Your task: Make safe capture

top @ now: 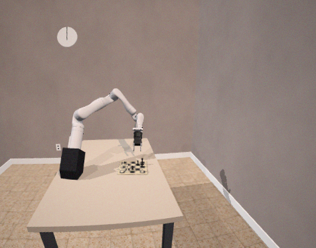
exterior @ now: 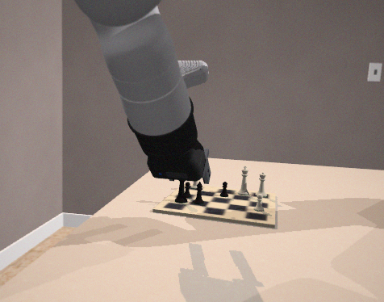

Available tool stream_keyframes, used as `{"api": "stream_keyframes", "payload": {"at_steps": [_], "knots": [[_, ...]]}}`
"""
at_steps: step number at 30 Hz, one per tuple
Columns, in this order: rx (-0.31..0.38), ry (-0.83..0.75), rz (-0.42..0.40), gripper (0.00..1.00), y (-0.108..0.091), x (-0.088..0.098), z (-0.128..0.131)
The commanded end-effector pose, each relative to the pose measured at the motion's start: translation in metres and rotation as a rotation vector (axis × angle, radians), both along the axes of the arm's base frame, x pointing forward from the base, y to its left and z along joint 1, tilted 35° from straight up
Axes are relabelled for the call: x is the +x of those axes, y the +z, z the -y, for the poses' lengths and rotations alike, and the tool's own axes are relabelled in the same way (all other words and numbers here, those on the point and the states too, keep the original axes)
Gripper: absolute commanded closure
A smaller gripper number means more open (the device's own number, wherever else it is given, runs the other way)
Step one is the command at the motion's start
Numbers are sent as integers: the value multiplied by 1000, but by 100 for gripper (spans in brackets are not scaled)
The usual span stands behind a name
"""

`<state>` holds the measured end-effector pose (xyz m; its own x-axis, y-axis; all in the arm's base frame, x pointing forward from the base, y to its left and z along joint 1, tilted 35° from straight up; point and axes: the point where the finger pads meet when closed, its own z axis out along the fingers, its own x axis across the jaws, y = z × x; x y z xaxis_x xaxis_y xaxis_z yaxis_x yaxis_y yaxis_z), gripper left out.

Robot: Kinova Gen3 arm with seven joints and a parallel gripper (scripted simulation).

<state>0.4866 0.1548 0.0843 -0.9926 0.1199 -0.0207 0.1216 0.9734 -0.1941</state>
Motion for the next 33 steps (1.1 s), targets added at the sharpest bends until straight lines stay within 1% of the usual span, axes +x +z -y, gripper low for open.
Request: {"api": "stream_keyframes", "payload": {"at_steps": [1, 4, 9, 15, 18, 21, 23, 28, 33], "knots": [[15, -9, 19, 0, 21, 3, 8], [15, -9, 19, 0, 28, 2, 12], [15, -9, 19, 0, 29, 2, 13], [21, -35, 6, 0, 23, -1, 18], [39, -88, -11, 0, 17, -5, 27], [71, -179, -39, 0, 7, -13, 41], [71, -179, -39, 0, 7, -13, 41], [154, -412, -103, 0, -14, -31, 71], [268, -724, -170, 0, -34, -50, 102]]}}
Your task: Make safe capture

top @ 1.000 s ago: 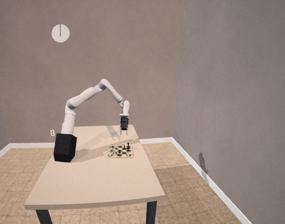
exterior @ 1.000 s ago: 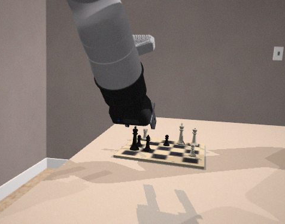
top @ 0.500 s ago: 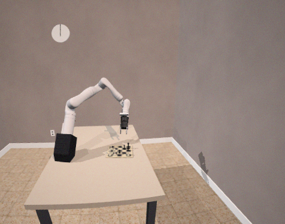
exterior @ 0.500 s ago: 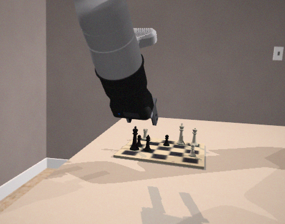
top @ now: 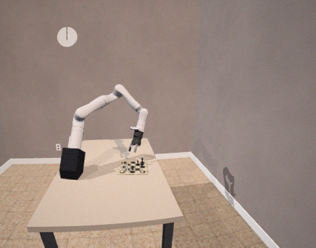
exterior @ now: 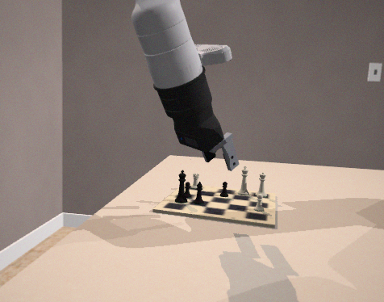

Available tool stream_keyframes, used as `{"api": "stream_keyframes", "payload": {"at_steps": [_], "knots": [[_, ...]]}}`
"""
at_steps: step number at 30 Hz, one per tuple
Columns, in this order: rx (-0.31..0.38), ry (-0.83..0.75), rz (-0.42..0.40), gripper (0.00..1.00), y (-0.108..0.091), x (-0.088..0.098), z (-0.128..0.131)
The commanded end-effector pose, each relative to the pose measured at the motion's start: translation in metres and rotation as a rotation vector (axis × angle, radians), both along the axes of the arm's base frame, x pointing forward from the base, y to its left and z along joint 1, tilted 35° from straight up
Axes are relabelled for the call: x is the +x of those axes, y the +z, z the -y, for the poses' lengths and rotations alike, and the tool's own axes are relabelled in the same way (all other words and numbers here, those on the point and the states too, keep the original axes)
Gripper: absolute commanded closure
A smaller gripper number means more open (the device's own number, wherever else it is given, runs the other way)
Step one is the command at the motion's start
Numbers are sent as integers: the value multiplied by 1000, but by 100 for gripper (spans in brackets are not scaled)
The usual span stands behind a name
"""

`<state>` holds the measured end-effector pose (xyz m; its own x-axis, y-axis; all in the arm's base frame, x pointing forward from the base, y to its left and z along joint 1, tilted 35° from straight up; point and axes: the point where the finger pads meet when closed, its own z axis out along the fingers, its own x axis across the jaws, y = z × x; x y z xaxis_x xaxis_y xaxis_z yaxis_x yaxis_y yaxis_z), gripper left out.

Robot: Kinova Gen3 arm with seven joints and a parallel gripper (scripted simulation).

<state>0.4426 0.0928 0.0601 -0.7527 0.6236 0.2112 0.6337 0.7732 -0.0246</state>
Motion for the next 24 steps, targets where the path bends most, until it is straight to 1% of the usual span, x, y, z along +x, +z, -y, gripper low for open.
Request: {"api": "stream_keyframes", "payload": {"at_steps": [1, 5, 7, 12, 16, 20, 22, 24], "knots": [[39, -205, -47, 0, -13, -9, 46], [136, -481, -95, 0, -24, -16, 68], [136, -481, -95, 0, -24, -16, 68], [247, -797, -134, 0, -31, -17, 95], [315, -992, -152, 0, -33, -14, 114], [359, -1118, -160, 0, -34, -12, 128], [372, -1154, -162, 0, -34, -11, 132], [372, -1154, -162, 0, -34, -11, 132]]}}
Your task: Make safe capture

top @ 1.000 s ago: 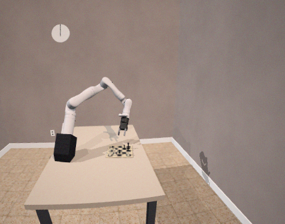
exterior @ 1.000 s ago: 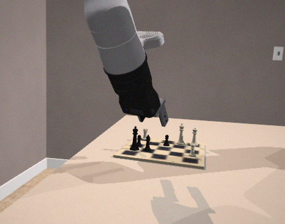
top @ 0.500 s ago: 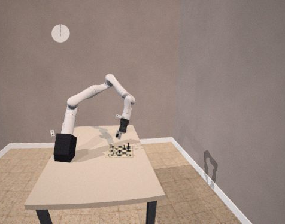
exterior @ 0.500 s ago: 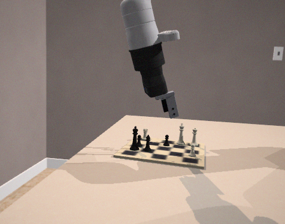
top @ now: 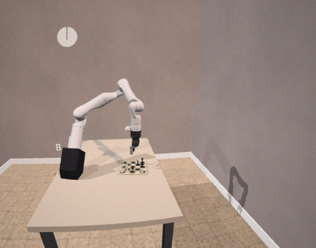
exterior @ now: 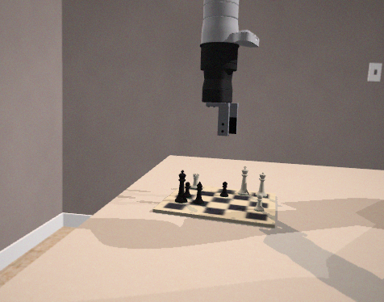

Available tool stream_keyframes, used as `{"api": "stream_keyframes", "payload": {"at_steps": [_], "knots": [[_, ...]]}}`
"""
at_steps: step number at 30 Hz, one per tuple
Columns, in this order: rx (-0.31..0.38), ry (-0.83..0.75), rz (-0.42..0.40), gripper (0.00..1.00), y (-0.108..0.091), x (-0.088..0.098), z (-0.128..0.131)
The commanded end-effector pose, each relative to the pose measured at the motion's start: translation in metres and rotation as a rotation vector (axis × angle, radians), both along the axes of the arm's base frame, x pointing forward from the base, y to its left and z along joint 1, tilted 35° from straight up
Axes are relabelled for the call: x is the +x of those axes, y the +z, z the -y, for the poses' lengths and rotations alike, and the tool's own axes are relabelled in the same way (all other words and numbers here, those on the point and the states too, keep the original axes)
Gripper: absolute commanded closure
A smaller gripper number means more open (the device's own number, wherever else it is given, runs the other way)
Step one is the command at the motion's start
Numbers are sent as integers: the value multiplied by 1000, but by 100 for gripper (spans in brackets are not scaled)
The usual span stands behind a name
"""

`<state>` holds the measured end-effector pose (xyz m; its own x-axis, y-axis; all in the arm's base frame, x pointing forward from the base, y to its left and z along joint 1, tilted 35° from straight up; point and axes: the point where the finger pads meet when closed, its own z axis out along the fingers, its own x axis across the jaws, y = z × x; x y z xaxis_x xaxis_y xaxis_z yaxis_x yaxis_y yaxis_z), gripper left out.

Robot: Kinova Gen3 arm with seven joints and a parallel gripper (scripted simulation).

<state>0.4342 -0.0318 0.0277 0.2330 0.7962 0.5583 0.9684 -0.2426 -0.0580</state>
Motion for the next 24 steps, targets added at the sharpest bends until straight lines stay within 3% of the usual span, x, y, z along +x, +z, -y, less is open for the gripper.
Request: {"api": "stream_keyframes", "payload": {"at_steps": [1, 24], "knots": [[6, -34, -7, 0, -2, -2, 9], [12, -53, -9, 0, -2, -2, 12]]}}
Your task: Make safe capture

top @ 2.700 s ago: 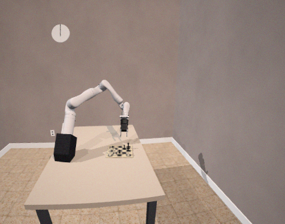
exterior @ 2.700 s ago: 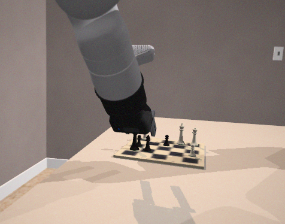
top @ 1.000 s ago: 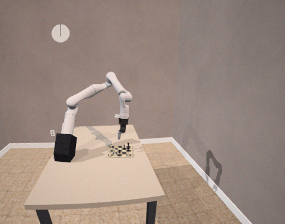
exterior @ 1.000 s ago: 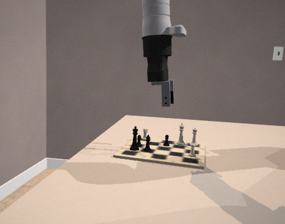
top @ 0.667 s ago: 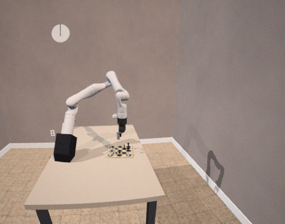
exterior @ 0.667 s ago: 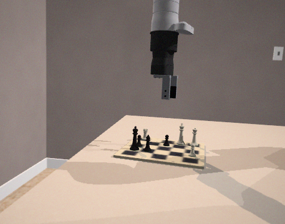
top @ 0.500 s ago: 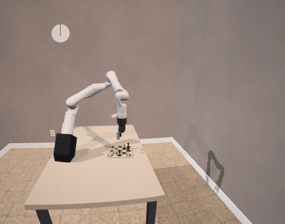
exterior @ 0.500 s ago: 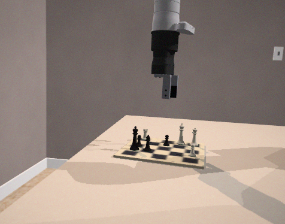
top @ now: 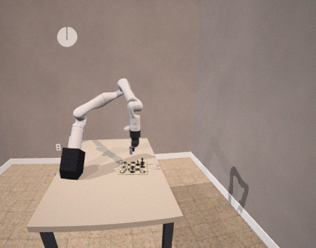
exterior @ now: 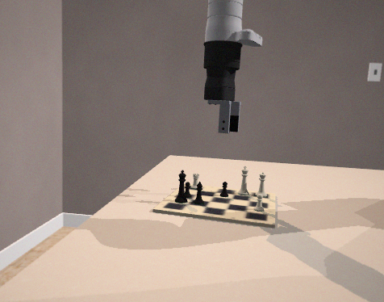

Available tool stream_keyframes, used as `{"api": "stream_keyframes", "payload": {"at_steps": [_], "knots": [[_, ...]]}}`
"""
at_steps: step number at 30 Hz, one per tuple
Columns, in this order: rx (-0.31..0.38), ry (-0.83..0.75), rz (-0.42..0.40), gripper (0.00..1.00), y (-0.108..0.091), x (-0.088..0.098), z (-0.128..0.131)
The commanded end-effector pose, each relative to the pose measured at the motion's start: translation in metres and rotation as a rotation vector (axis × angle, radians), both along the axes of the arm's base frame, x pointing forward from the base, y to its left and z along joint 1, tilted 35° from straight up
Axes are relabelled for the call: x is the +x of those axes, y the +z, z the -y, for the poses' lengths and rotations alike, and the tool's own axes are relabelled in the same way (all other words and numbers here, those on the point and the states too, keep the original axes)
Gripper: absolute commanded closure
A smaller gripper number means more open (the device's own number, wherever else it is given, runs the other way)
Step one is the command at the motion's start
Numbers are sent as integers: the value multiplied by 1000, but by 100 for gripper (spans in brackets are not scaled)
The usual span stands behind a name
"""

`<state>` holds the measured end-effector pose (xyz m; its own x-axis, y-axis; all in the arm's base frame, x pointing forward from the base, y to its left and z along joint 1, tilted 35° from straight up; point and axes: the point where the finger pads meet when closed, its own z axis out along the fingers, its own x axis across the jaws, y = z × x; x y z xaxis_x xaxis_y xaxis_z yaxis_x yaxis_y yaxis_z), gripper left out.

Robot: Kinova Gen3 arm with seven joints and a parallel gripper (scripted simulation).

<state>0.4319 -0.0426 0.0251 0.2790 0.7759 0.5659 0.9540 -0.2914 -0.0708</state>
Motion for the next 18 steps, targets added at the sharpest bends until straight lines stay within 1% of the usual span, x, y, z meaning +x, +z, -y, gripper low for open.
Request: {"api": "stream_keyframes", "payload": {"at_steps": [1, 10, 14, 18], "knots": [[0, -3, 0, 0, 1, 0, 1], [7, -44, -29, 0, -1, 0, -1], [16, -100, -69, 0, -2, -1, -4], [30, -182, -127, 0, -4, -2, -7]]}}
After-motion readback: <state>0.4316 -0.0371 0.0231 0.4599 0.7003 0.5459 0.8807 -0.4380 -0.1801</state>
